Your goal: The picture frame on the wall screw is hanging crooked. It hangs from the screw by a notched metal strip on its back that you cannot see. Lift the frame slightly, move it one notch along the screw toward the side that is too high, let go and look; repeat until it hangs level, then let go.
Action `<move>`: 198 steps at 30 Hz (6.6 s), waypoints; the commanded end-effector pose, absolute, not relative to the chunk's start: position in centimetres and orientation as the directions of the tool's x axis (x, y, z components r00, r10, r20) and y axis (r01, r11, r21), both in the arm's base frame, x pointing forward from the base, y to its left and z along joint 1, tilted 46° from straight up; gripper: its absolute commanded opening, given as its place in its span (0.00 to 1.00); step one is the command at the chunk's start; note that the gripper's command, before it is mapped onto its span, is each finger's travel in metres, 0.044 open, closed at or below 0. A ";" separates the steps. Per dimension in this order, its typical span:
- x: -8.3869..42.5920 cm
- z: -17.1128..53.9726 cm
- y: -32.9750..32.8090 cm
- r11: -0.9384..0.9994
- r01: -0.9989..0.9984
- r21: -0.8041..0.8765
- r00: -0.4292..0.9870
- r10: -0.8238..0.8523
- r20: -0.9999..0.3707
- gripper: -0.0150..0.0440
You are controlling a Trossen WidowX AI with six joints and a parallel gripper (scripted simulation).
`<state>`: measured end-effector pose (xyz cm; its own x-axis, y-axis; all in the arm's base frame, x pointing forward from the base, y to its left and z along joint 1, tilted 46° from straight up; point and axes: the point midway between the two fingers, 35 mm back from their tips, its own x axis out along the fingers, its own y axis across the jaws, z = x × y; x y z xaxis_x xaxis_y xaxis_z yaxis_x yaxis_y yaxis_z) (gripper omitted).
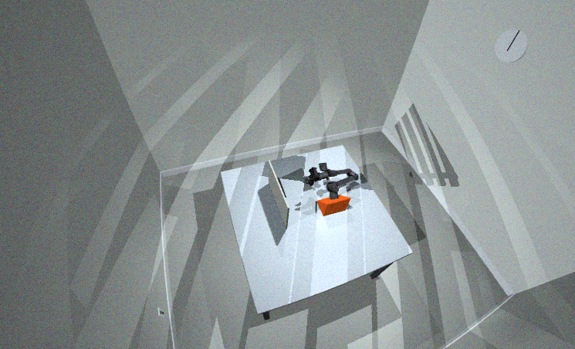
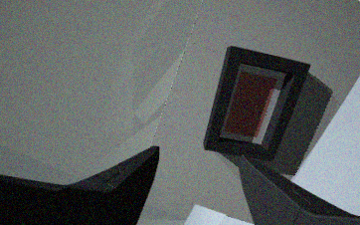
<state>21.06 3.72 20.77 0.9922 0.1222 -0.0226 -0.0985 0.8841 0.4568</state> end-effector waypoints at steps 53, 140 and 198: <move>26.9 19.6 1.6 0.835 -0.090 0.543 0.993 0.119 -0.019 0.69; 39.8 18.8 2.2 0.823 -0.093 0.560 0.993 0.119 -0.011 0.69; 39.8 18.9 2.2 0.823 -0.093 0.560 0.993 0.119 -0.011 0.25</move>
